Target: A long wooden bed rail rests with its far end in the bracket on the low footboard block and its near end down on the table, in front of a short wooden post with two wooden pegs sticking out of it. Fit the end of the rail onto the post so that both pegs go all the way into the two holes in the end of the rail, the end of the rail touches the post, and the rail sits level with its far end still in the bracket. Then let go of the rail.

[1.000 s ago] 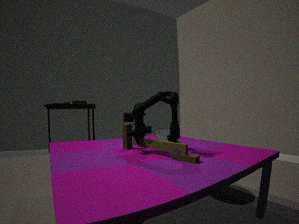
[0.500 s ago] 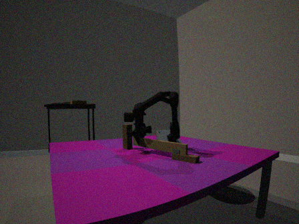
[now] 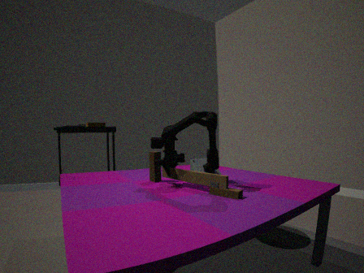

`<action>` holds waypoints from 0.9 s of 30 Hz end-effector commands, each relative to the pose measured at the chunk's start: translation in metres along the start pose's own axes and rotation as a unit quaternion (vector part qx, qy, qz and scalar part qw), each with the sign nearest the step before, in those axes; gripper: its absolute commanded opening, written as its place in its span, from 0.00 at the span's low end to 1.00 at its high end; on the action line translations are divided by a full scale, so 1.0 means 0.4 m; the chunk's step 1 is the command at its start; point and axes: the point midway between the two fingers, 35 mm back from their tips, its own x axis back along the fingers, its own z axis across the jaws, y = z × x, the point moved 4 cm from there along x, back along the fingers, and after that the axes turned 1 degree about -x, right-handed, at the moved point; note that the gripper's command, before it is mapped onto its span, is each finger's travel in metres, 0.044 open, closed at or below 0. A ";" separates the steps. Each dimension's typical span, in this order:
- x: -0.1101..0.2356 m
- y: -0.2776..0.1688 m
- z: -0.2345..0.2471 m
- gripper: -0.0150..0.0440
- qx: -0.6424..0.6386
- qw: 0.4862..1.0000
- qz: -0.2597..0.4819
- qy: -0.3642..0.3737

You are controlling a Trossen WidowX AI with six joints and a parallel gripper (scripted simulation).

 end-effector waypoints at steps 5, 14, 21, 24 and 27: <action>0.001 0.000 -0.001 0.25 0.002 1.000 0.003 -0.003; 0.000 0.007 -0.002 0.25 0.002 1.000 0.002 -0.003; 0.002 0.009 -0.002 0.25 0.002 1.000 0.002 -0.003; 0.003 0.009 -0.002 0.25 0.002 1.000 0.002 -0.003; 0.004 0.009 -0.002 0.25 0.002 1.000 0.002 -0.003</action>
